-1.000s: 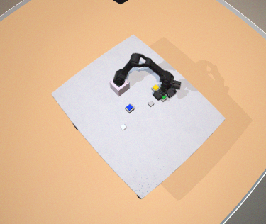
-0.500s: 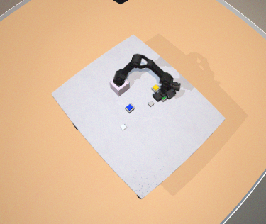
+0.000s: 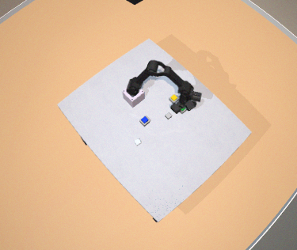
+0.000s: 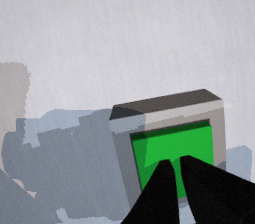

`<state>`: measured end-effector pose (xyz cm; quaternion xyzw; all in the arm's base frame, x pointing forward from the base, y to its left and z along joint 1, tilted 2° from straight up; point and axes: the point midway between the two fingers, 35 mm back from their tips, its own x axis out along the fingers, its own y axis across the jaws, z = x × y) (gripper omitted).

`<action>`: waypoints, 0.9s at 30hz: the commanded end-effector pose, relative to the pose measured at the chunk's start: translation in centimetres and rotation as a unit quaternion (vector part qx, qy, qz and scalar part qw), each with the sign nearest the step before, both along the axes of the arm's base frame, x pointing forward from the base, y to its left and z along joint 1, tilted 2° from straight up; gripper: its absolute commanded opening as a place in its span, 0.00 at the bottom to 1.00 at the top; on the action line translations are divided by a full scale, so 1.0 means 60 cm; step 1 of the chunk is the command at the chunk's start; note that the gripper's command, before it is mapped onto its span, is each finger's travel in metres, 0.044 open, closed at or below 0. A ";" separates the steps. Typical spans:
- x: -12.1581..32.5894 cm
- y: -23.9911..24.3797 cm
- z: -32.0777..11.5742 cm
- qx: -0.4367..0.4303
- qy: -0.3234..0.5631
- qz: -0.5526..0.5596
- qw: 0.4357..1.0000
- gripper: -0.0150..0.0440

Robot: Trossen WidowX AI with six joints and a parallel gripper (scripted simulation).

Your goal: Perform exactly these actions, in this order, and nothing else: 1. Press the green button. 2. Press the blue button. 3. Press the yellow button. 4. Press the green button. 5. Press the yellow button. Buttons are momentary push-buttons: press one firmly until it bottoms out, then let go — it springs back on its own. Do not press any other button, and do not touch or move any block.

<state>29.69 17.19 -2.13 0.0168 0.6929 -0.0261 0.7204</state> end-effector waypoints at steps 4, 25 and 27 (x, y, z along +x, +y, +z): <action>-0.002 0.001 0.051 0.000 0.000 0.002 1.000 0.29; -0.141 0.027 0.153 0.001 0.004 0.002 1.000 0.29; -0.157 0.027 0.151 0.001 0.005 0.002 1.000 0.29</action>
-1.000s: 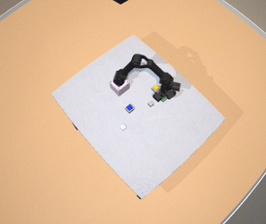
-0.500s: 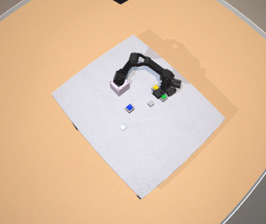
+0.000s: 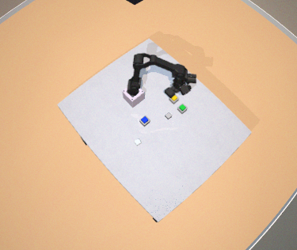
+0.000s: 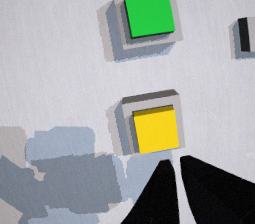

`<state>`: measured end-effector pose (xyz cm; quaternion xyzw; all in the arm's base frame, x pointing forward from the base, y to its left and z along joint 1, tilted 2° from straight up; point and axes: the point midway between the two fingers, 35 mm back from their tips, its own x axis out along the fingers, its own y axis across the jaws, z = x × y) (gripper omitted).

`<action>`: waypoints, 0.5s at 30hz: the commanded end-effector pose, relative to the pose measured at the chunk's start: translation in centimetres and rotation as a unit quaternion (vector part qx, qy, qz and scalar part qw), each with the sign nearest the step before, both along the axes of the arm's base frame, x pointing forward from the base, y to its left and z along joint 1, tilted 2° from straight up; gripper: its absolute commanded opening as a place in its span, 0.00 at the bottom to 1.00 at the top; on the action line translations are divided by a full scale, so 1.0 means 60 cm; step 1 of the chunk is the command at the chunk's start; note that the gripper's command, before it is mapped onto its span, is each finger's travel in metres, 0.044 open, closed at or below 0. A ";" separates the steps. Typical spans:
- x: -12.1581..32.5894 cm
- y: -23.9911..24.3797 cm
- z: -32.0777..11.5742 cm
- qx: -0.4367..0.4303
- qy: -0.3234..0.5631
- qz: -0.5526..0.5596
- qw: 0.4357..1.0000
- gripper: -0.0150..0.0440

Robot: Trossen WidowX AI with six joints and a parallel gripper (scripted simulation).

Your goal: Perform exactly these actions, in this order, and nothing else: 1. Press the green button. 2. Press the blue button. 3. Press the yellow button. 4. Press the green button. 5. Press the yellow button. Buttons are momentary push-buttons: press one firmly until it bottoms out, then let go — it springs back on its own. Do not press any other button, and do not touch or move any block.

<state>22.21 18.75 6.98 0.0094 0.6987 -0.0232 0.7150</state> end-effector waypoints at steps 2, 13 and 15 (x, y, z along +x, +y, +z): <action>-0.032 0.001 -0.001 0.004 -0.004 -0.005 1.000 0.29; -0.030 -0.001 -0.104 0.003 -0.003 -0.005 1.000 0.29; -0.029 0.000 -0.108 0.003 -0.003 -0.005 1.000 0.29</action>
